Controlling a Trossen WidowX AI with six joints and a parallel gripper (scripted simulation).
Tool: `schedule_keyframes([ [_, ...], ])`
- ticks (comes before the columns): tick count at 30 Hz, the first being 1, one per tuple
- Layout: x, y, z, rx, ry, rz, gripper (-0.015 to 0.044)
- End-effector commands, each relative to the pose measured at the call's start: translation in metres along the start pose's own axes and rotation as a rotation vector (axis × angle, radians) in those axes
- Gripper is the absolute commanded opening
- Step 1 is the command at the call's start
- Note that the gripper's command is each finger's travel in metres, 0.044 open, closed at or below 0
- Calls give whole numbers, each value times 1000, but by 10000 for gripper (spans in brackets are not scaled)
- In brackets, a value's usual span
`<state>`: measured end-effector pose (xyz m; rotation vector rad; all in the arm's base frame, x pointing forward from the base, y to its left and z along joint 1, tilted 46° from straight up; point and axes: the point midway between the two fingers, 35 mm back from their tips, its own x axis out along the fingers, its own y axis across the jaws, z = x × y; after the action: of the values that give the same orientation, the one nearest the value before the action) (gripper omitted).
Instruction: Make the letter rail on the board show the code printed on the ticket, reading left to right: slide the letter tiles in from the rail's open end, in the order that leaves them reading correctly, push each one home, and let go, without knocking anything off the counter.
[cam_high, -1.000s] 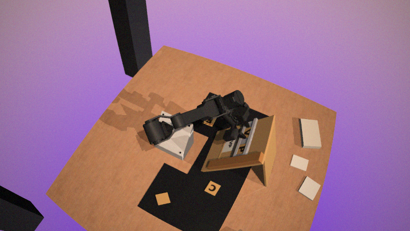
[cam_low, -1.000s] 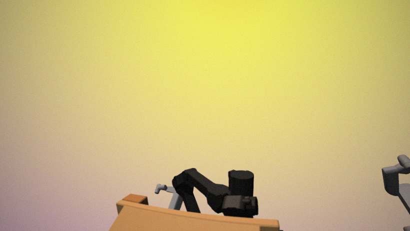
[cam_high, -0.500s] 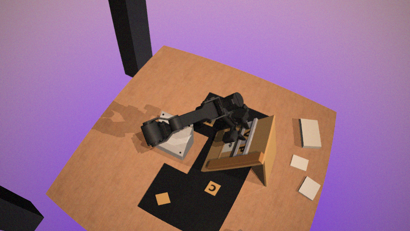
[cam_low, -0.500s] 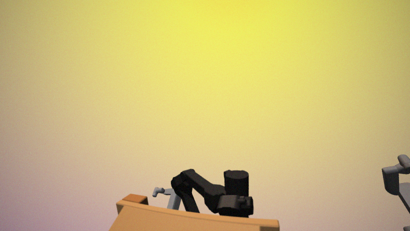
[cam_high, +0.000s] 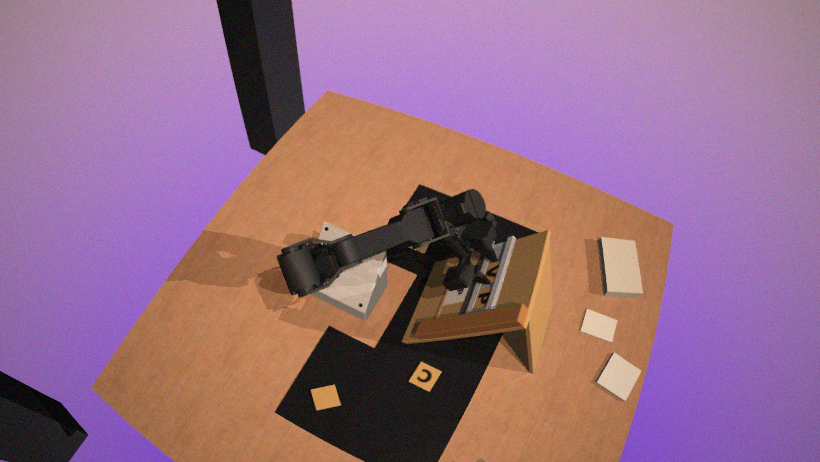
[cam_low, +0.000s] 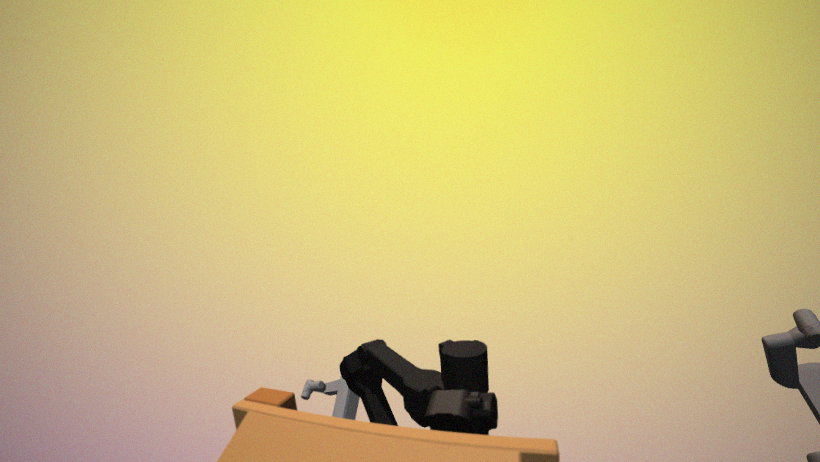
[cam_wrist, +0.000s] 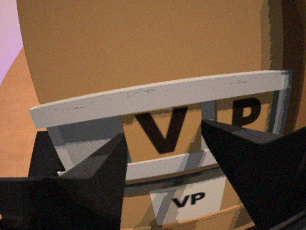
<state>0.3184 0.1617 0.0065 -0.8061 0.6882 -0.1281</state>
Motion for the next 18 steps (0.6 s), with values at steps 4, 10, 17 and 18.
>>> schedule_keyframes([
  [4,0,-4,0,-1,-2,3,0],
  [10,0,-3,0,0,0,0,131],
  [17,-6,-3,0,-1,-2,4,295],
  [18,-7,-3,0,-1,-2,4,295],
])
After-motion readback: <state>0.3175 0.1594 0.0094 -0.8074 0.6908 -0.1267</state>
